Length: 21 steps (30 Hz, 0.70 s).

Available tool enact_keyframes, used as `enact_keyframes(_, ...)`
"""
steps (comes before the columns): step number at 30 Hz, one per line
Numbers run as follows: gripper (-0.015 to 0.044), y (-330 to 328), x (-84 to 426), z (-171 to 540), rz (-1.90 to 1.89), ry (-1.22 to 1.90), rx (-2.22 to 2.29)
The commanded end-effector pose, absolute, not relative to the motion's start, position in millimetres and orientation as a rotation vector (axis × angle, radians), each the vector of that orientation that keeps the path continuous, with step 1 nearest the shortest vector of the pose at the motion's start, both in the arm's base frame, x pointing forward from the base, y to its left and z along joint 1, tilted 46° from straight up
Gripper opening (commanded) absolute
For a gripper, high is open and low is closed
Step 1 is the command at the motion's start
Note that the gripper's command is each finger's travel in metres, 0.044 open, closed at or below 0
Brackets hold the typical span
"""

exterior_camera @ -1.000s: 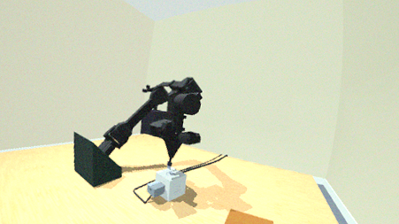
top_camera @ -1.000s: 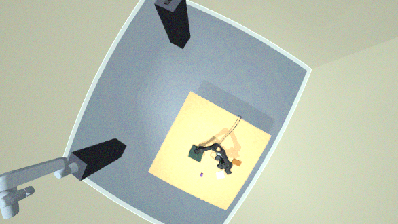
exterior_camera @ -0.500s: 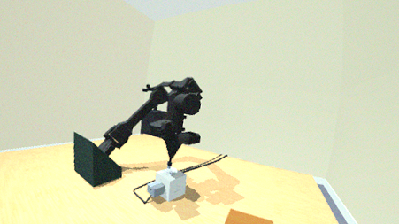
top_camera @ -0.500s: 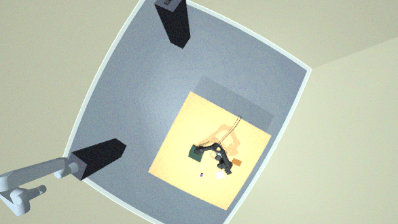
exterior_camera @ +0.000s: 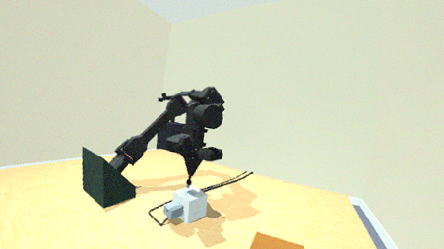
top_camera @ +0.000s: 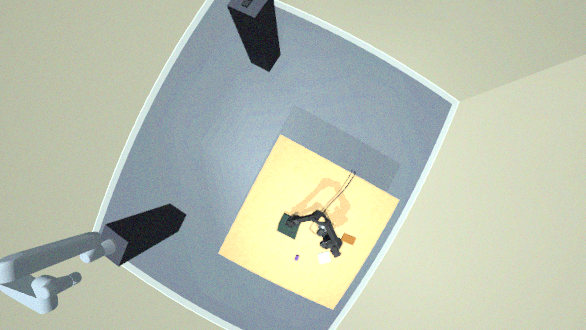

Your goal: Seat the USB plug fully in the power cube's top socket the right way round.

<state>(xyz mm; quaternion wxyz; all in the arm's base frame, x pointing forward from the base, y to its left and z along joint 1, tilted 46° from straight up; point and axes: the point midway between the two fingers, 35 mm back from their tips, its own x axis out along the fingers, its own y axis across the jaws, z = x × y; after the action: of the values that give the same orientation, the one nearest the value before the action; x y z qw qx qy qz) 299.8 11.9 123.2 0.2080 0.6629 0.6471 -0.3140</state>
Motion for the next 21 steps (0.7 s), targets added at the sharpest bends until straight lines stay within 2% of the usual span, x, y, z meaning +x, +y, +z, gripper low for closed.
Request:
enact_keyframes(1,0.0,12.6,300.1,123.0,-0.869,1.803,1.85)
enact_keyframes(21,0.0,15.3,300.2,122.4,-0.858,1.812,1.862)
